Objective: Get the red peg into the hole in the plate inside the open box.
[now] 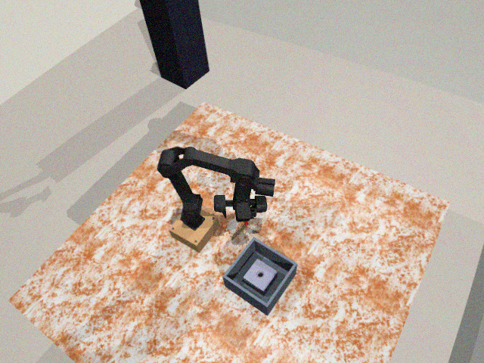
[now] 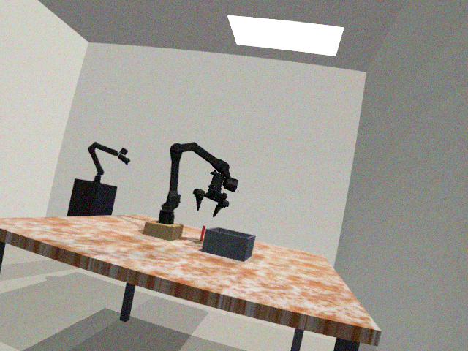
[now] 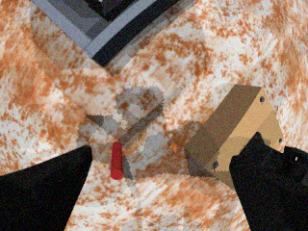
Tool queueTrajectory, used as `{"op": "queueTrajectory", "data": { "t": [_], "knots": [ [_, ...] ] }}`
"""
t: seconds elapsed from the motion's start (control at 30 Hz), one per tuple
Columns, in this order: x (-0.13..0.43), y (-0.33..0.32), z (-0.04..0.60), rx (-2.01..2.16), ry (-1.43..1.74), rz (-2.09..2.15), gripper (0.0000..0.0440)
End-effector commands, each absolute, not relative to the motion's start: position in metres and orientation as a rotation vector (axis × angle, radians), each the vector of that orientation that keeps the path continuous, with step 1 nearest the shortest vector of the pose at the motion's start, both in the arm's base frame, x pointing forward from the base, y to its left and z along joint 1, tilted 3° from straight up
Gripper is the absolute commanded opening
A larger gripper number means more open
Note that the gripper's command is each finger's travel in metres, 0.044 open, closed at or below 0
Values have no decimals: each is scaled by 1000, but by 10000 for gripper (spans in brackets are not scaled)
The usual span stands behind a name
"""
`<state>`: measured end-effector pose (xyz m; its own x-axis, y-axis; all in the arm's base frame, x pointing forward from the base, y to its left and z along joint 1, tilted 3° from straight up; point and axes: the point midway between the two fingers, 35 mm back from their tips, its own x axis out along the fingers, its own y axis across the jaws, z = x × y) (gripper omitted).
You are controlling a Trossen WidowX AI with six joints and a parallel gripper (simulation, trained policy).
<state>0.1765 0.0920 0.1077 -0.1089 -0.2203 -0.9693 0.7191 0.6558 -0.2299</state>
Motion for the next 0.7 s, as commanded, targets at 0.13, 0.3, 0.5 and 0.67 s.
{"op": "queueTrajectory", "data": {
  "t": [0.13,0.3,0.5,0.67],
  "knots": [
    [161,116,85,417,1511,-818,440],
    [157,127,67,405,1512,-788,440],
    [155,136,41,397,1505,-748,440],
    [156,140,17,399,1492,-711,440]
  ]
}}
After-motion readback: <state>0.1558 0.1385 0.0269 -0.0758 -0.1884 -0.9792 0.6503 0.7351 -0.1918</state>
